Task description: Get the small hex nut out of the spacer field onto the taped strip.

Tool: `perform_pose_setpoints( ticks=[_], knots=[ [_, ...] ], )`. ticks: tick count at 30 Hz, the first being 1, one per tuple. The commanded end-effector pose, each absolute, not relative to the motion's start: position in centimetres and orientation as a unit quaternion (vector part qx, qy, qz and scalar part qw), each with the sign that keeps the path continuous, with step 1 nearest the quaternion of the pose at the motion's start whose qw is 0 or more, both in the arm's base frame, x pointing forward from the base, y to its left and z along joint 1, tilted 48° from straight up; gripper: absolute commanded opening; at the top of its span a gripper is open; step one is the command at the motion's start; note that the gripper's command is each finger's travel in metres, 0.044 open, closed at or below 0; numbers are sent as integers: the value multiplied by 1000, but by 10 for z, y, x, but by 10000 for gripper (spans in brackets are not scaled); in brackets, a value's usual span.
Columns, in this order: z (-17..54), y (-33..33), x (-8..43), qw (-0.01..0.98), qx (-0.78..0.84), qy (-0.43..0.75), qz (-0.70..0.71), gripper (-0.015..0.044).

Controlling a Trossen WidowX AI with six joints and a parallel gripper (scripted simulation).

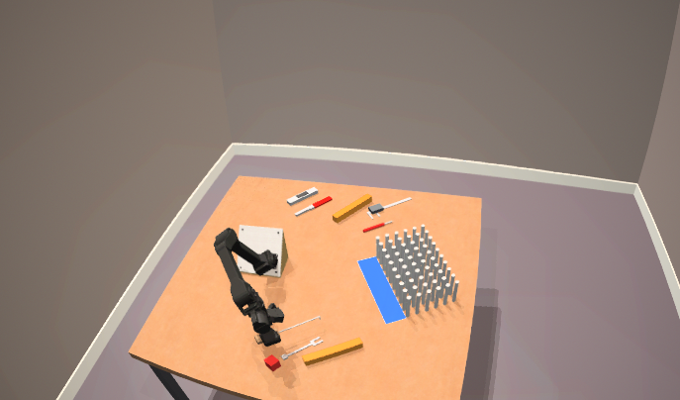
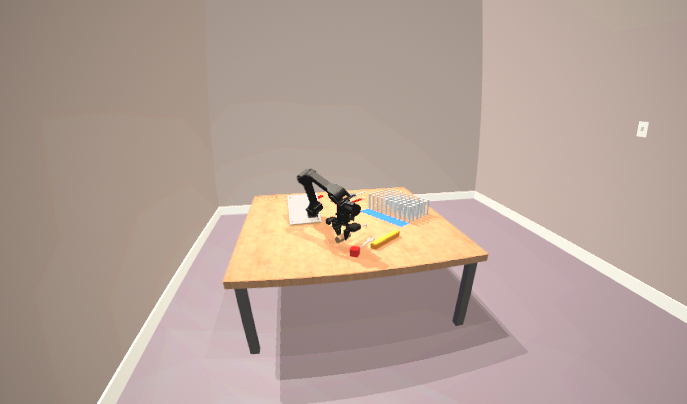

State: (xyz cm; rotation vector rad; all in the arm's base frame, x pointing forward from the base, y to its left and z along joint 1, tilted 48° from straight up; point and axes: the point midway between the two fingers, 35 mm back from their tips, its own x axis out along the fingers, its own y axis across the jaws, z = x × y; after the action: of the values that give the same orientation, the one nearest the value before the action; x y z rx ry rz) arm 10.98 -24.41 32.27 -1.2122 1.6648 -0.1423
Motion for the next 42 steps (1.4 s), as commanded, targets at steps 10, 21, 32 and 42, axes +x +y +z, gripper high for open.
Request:
perform_pose_setpoints(
  ticks=[10, 21, 32, 42],
  knots=[
    [308, -259, 112, 513, -505, 691, -56, 0],
    [297, -273, 112, 512, -505, 693, -59, 0],
    [294, -277, 111, 512, -505, 692, -62, 79],
    [294, -277, 111, 512, -505, 692, -62, 341]
  ],
)
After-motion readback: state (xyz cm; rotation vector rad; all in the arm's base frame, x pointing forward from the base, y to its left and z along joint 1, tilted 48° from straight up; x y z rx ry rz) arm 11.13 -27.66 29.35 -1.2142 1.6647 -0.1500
